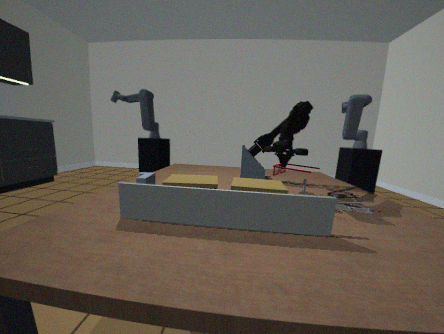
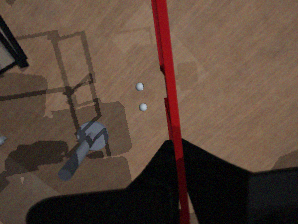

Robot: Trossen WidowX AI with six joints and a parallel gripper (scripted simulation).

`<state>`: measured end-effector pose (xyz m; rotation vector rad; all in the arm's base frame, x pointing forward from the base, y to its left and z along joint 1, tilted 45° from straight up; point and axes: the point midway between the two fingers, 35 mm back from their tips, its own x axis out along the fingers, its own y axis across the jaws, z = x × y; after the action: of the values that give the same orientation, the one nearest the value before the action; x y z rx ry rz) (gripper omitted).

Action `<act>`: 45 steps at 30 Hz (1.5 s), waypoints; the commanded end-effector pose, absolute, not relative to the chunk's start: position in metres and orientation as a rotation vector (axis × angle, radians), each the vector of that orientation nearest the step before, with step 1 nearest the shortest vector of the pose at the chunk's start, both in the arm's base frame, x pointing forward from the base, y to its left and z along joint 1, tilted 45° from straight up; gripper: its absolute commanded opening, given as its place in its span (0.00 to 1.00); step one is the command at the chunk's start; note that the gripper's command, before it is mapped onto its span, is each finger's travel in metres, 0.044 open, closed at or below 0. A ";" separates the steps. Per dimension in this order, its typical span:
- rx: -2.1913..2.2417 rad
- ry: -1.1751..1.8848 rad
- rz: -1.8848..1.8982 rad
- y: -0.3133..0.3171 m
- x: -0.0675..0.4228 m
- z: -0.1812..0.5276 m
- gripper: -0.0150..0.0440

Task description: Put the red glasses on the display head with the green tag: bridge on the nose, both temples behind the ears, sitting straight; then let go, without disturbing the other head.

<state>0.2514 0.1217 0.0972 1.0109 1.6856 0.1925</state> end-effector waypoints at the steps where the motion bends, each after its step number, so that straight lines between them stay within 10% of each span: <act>1: 0.955 1.673 0.237 0.107 0.254 0.081 0.25; 45: 0.709 1.571 0.512 0.048 0.250 0.002 0.25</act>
<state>0.2512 0.0451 0.0048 0.7056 1.5638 0.5137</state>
